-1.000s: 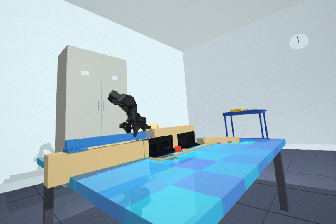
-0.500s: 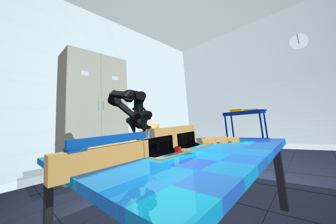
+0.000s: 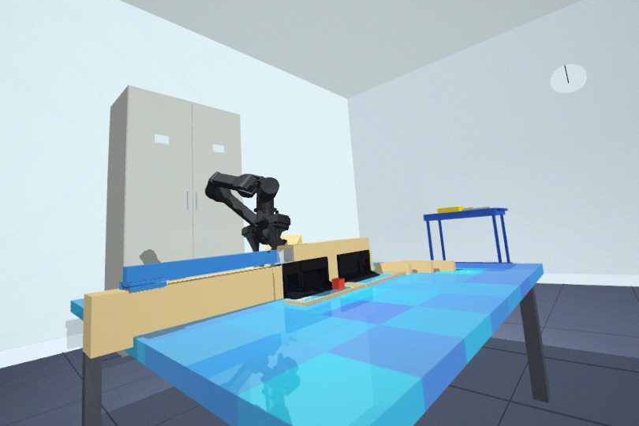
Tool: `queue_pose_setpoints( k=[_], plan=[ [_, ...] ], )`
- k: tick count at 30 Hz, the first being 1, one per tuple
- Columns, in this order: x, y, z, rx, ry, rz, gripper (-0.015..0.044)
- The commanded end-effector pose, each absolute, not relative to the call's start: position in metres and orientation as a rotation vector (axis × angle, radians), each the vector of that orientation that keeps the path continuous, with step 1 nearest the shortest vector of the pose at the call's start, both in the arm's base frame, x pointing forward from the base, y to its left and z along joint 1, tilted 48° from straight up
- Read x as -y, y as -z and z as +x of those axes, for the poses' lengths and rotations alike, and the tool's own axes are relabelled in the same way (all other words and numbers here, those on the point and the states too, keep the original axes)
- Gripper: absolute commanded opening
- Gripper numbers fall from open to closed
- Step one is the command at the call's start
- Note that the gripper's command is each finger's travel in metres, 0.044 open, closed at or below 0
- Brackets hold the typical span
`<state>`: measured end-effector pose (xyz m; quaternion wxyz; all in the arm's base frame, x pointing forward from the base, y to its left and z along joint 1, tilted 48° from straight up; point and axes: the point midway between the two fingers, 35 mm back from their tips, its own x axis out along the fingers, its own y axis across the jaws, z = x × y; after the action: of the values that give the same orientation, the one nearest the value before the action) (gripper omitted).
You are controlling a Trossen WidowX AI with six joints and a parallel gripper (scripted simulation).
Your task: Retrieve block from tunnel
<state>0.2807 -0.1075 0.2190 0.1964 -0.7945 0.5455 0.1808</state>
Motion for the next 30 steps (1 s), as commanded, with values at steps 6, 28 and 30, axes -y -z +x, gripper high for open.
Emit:
queue_pose_setpoints(
  k=[6,28,30],
  plan=[
    [0.118,-0.207,0.282,-1.529,-0.516,-2.228,0.0440],
    [0.123,-0.206,0.283,-1.529,-0.504,-2.227,0.0046],
    [0.123,-0.206,0.283,-1.529,-0.504,-2.227,0.0033]
  ],
)
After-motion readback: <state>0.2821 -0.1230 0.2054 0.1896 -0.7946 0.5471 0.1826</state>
